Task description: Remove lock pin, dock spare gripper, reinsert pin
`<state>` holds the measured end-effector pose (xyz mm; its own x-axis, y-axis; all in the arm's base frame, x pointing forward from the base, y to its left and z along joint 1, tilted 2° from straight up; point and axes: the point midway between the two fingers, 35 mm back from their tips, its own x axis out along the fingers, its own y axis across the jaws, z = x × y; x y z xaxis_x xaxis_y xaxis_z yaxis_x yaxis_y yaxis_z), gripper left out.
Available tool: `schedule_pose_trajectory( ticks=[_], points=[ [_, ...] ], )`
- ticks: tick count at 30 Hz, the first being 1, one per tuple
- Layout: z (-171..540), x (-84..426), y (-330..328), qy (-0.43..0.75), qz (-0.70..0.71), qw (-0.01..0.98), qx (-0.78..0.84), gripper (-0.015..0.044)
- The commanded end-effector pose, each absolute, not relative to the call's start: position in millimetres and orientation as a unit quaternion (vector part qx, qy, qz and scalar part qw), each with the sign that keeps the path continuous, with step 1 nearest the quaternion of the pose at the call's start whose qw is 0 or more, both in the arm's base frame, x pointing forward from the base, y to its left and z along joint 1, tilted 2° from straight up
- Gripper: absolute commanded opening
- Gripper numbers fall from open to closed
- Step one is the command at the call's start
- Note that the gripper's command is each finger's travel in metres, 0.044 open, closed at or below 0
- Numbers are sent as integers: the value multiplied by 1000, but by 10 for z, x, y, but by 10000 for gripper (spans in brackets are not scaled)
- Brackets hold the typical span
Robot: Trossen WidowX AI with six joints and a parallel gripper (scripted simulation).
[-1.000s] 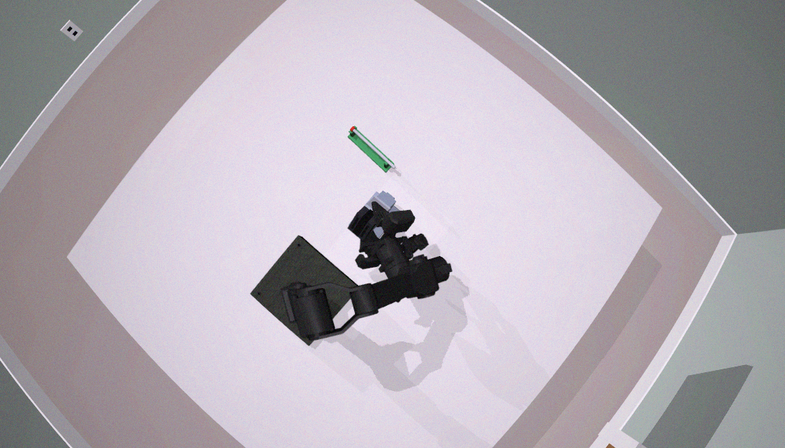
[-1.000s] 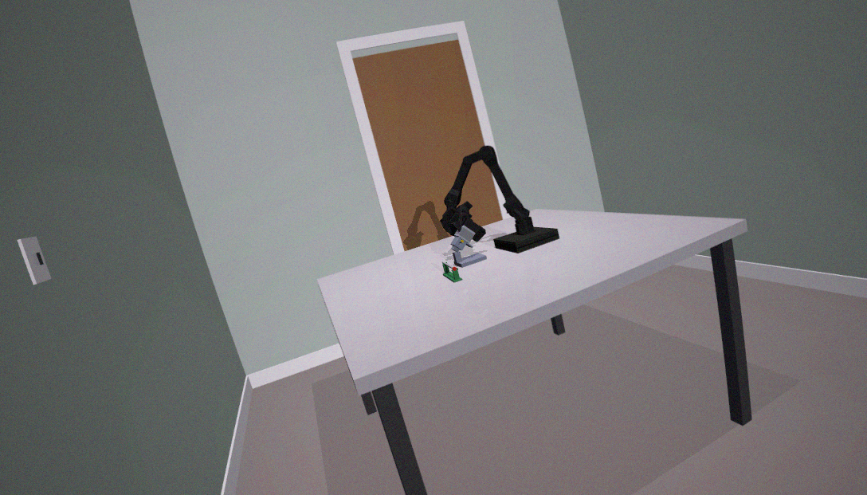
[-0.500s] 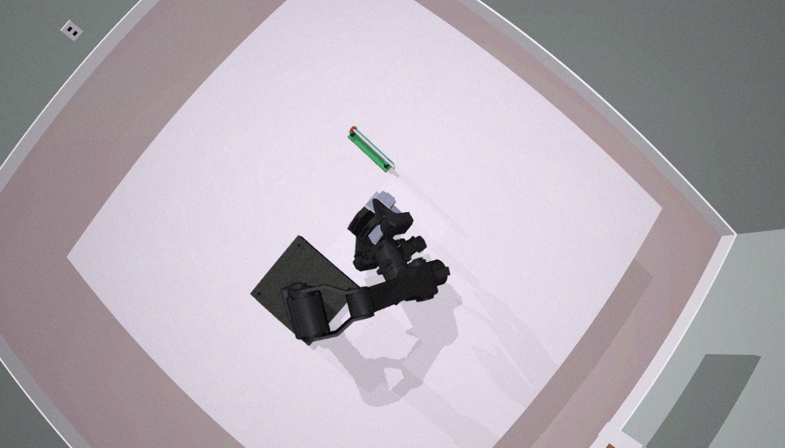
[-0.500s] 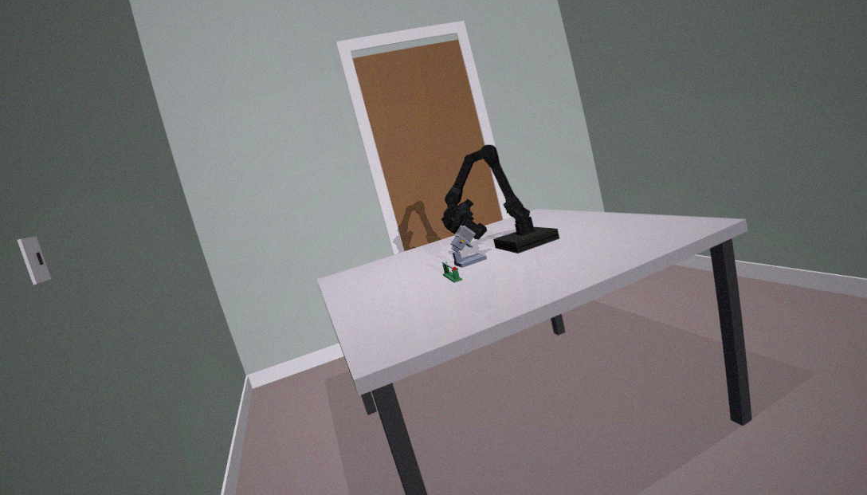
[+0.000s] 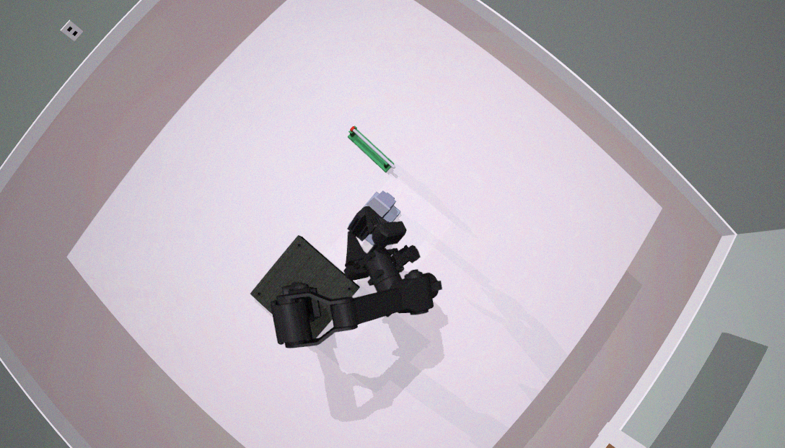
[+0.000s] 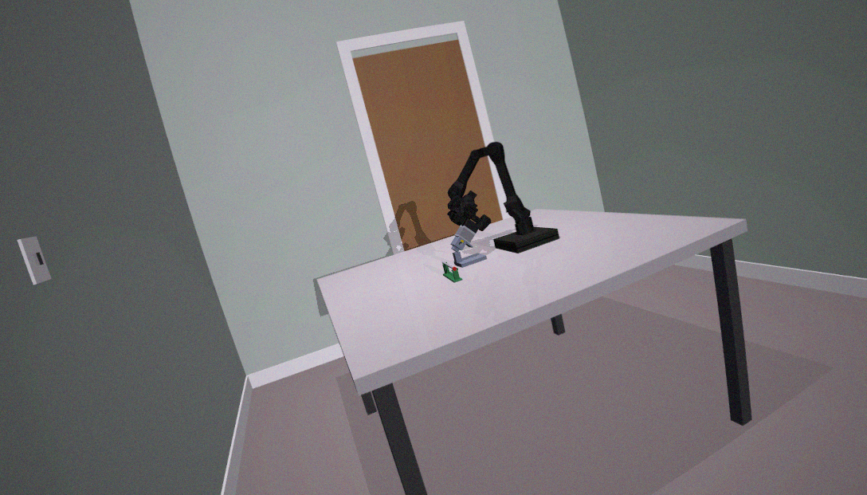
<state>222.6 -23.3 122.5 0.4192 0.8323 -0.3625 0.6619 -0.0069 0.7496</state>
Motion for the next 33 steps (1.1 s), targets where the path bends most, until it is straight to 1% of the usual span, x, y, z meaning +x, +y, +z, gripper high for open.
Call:
schedule_pose_trajectory(
  ticks=[1, 13, 33],
  points=[
    [1283, 2154, -229, 531, 92, 463, 703, 440],
    [1464, 1982, -207, 526, 85, 463, 708, 440],
    [1829, 2014, -153, 505, 51, 486, 711, 440]
  ],
)
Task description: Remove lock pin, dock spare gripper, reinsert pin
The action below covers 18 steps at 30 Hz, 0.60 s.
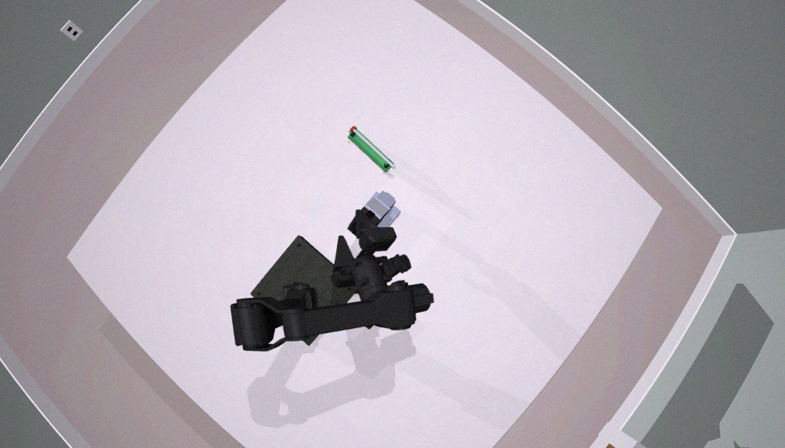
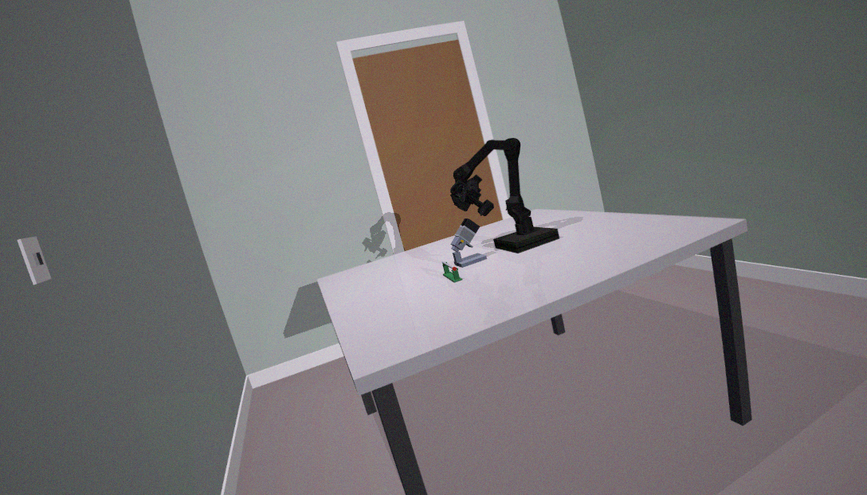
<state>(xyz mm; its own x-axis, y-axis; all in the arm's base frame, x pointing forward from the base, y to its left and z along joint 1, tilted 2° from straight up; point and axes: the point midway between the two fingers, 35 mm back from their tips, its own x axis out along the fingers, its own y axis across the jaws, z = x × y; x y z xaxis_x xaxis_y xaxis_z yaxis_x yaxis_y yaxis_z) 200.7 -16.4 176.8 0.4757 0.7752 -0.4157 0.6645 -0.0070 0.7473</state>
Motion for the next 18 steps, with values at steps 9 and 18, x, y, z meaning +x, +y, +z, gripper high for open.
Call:
schedule_pose_trajectory(
  ticks=[9, 18],
  points=[
    [1933, 2016, -144, 498, 44, 498, 709, 440],
    [1852, 2051, 135, 510, 22, 505, 697, 309]
  ],
)
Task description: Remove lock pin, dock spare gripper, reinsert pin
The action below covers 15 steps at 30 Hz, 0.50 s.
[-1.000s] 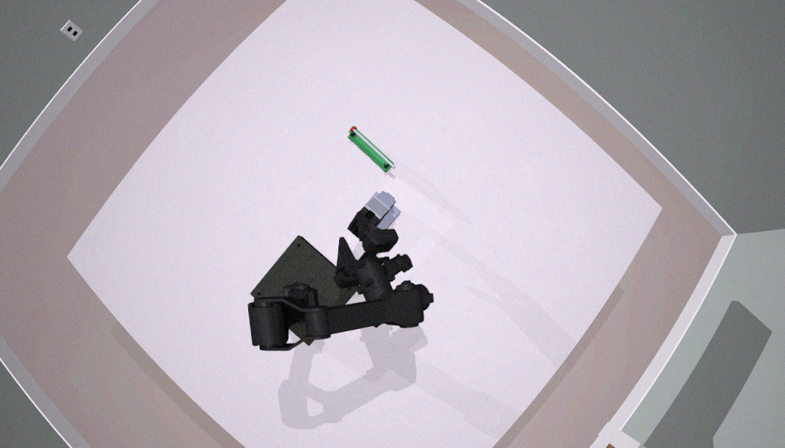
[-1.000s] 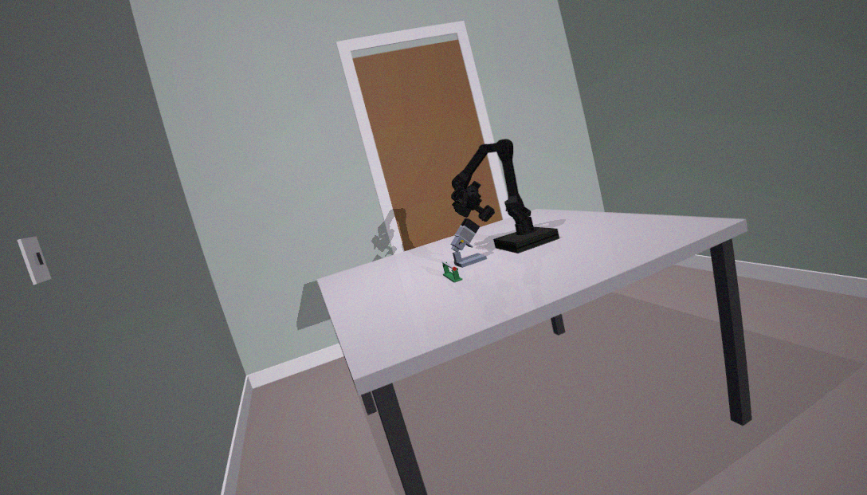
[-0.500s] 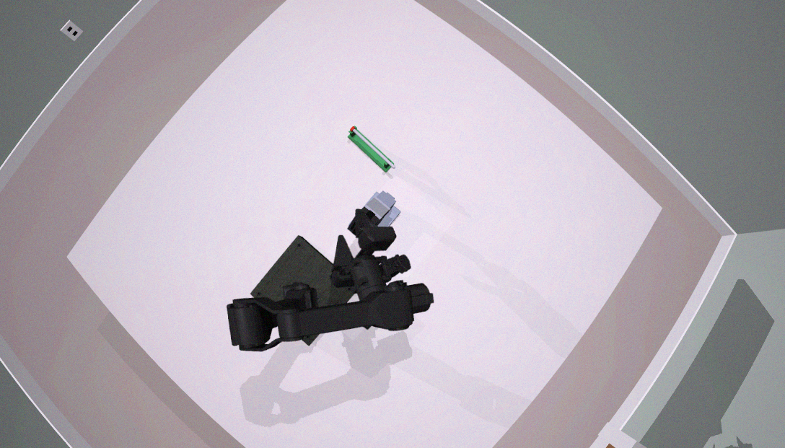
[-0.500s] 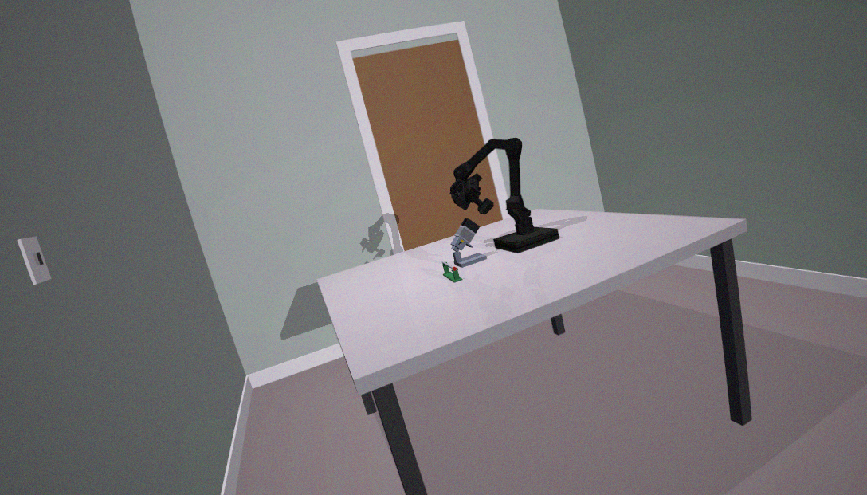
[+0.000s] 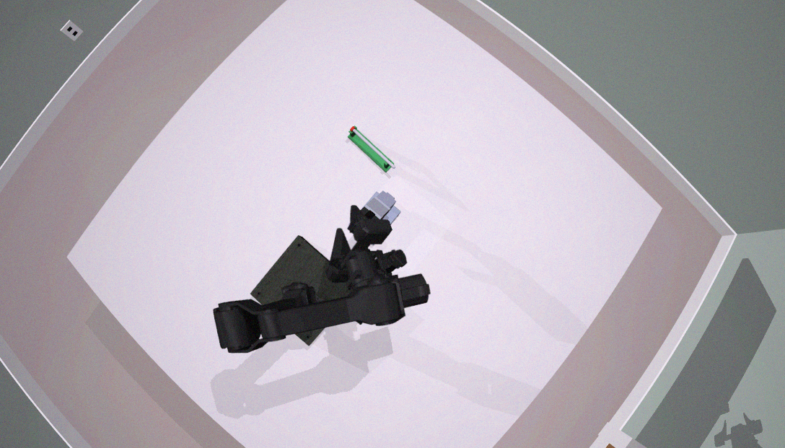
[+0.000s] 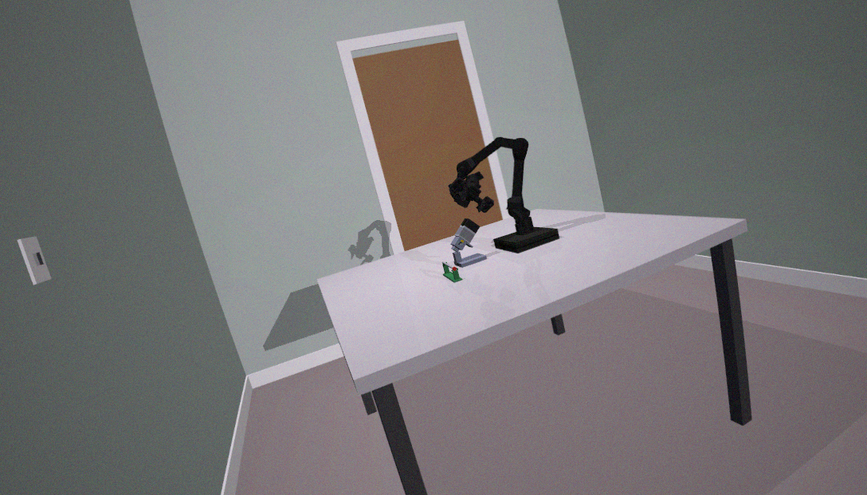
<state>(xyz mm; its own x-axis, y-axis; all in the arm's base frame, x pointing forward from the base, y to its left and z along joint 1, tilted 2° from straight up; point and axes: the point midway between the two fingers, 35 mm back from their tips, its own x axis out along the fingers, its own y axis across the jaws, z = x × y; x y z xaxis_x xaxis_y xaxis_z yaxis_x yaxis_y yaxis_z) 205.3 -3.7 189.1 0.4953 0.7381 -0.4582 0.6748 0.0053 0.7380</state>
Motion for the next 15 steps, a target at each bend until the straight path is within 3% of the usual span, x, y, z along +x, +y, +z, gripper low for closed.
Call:
schedule_pose_trajectory(
  ticks=[1, 5, 15],
  points=[
    [1842, 2060, 212, 510, 19, 506, 695, 282],
    [1868, 2083, 528, 503, 23, 507, 700, 180],
    [1976, 2055, 818, 494, 48, 493, 715, 180]
  ],
)
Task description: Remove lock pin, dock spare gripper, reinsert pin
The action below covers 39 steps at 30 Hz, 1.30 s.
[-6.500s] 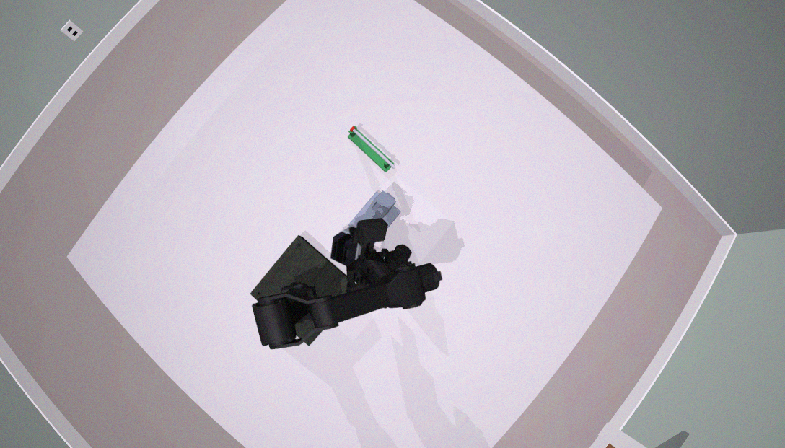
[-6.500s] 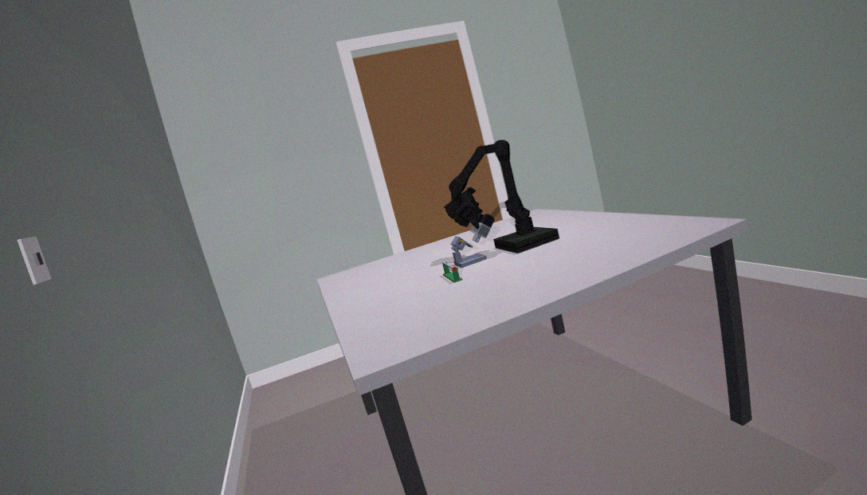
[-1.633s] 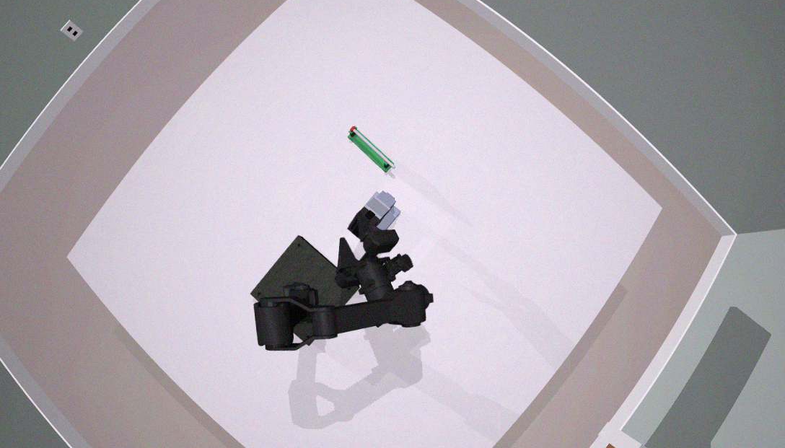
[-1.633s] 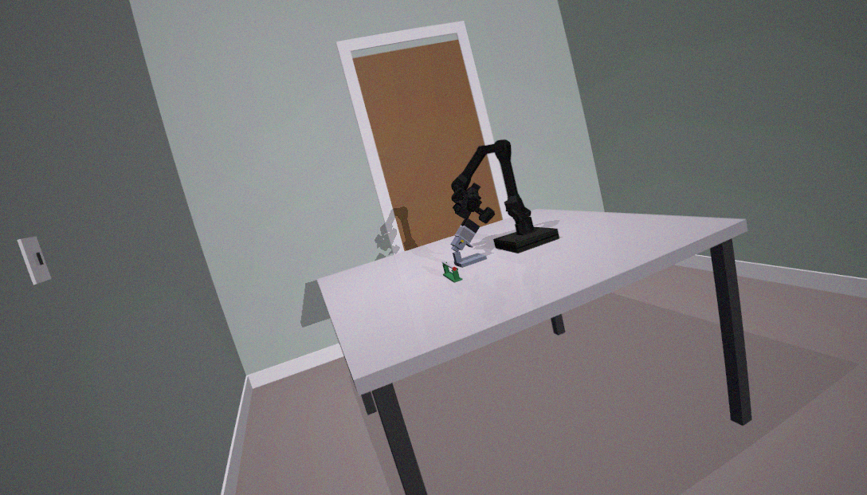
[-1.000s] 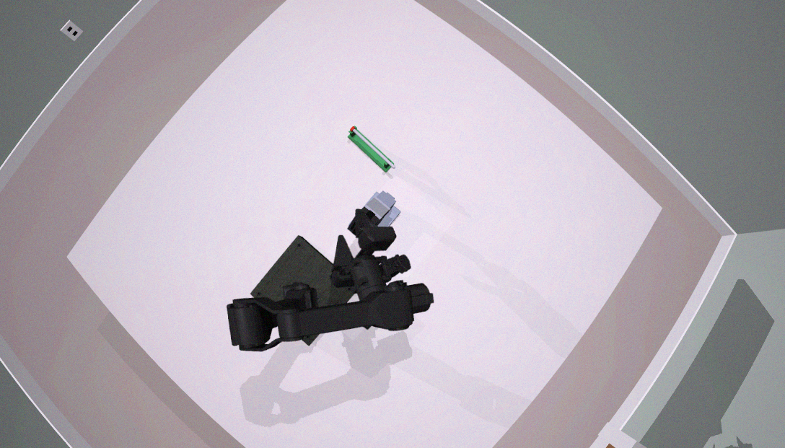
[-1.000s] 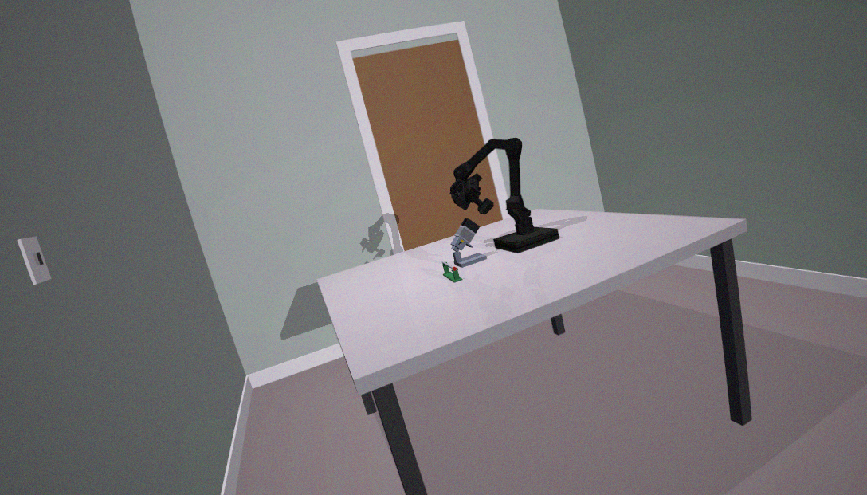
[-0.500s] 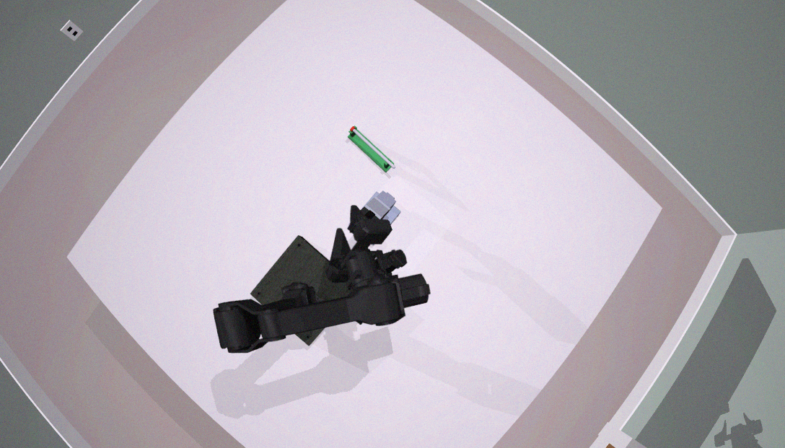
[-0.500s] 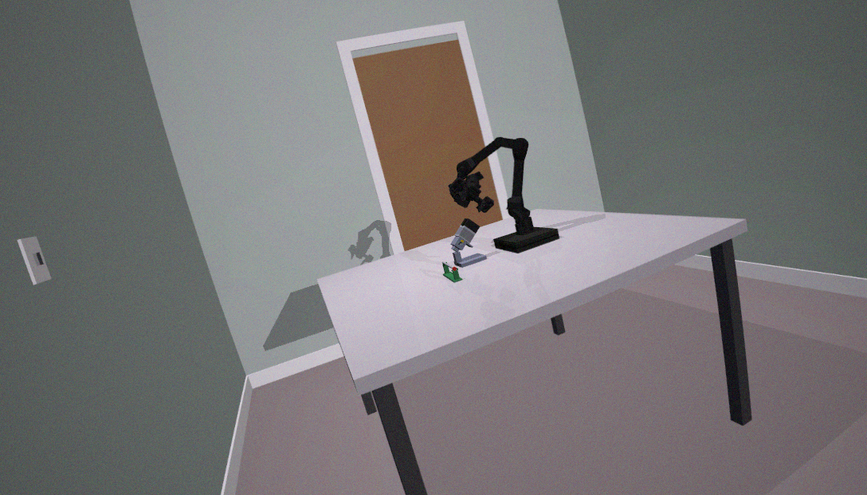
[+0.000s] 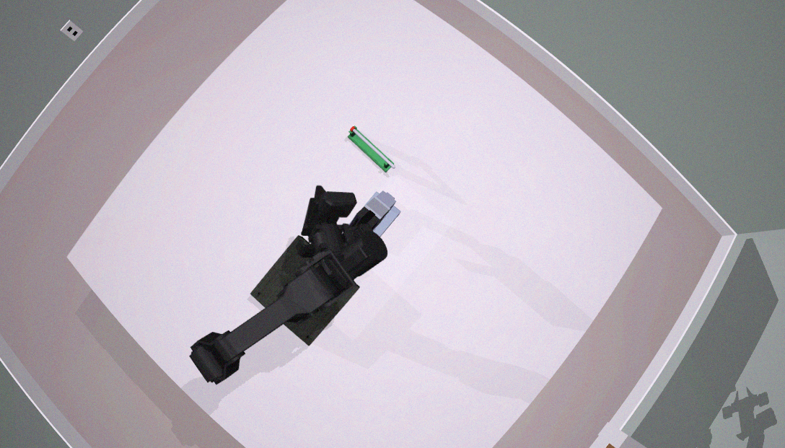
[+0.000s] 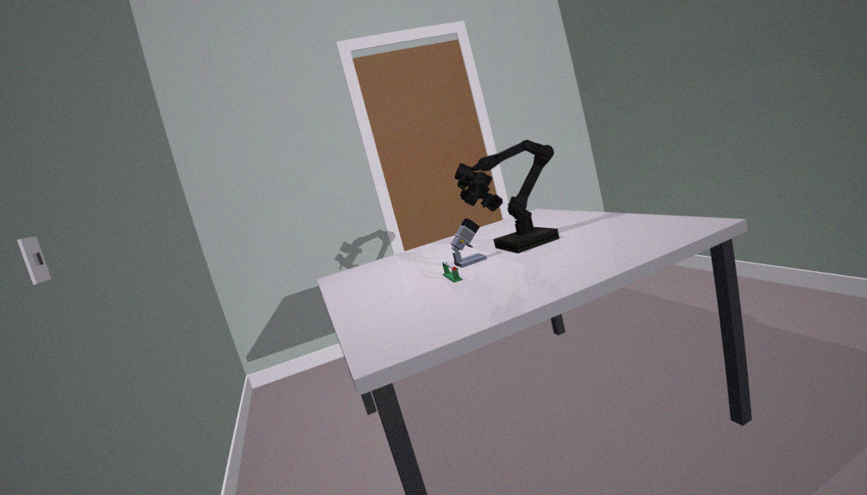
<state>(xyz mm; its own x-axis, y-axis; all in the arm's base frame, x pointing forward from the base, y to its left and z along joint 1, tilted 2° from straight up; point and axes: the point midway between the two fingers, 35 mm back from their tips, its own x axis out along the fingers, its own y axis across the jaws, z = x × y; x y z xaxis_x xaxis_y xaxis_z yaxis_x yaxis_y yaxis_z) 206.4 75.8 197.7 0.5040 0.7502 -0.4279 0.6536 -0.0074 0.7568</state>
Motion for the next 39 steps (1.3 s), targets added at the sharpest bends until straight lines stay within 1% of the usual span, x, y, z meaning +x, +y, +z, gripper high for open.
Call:
schedule_pose_trajectory(
  ticks=[1, 5, 11, 15, 18, 22, 25, 28, 32, 34, 39],
  points=[
    [1981, 2066, 815, 494, 48, 498, 711, 180],
    [2048, 2293, 769, 512, 53, 592, 621, 180],
    [2070, 2722, 721, 555, 82, 722, 405, 180],
    [2013, 3007, 742, 586, 120, 767, 231, 180],
    [1941, 3214, 779, 605, 159, 775, 90, 180],
    [1824, 3468, 850, 619, 216, 749, -94, 180],
    [1725, 3638, 915, 621, 262, 704, -223, 180],
    [1611, 3794, 996, 614, 310, 638, -347, 180],
    [1444, 3978, 1117, 590, 373, 518, -495, 180],
    [1390, 4029, 1156, 578, 392, 473, -537, 180],
    [1383, 4035, 1160, 577, 395, 467, -541, 180]
  ],
)
